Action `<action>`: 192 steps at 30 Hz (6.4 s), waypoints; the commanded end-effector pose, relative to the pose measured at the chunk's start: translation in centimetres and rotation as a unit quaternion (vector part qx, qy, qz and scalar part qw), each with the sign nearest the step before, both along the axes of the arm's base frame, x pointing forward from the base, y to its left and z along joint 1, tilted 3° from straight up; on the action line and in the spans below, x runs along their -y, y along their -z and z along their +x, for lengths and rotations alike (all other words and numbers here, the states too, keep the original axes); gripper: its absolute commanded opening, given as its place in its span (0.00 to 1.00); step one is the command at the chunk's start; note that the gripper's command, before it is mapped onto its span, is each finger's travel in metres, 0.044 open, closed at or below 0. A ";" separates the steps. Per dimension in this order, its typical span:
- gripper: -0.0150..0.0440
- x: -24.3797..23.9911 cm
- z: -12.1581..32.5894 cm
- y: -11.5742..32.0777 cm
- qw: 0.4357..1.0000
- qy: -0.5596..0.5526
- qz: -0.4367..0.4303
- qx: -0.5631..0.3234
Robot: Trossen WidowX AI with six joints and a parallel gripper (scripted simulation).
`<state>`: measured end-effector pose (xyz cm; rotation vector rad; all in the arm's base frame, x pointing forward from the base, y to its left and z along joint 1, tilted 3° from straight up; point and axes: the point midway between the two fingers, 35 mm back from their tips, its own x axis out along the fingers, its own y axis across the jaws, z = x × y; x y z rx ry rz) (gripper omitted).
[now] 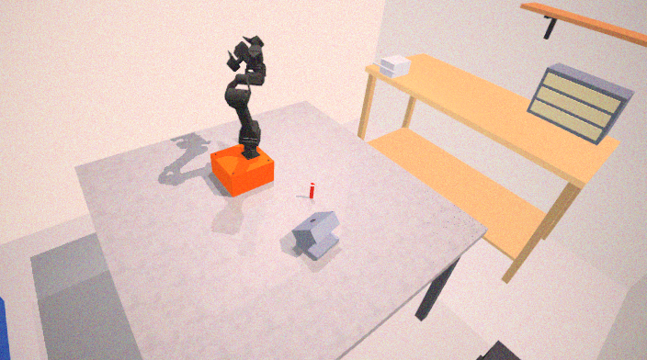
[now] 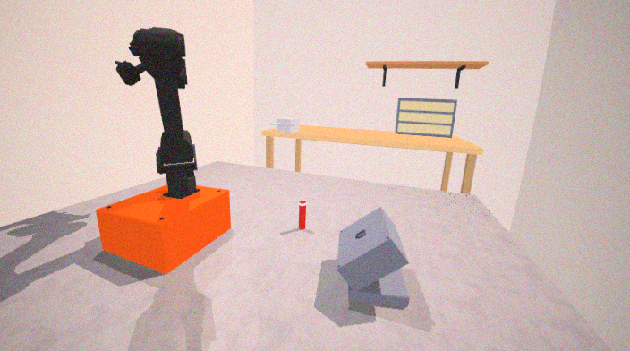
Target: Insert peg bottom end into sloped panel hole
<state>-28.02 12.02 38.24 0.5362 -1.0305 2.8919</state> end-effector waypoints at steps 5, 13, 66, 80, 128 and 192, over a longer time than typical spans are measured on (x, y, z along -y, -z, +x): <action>1.00 -4.6 0.2 1.0 0.993 0.046 -0.109 0.027; 1.00 -9.2 1.3 2.6 0.969 0.094 -0.224 0.043; 1.00 -28.1 23.4 15.8 0.528 0.368 -0.745 -0.176; 1.00 -28.6 31.5 19.9 0.326 0.383 -0.807 -0.310; 1.00 -13.8 52.7 32.4 -0.360 0.220 -0.537 -0.730; 1.00 -1.4 56.5 40.8 -0.586 0.062 -0.171 -0.789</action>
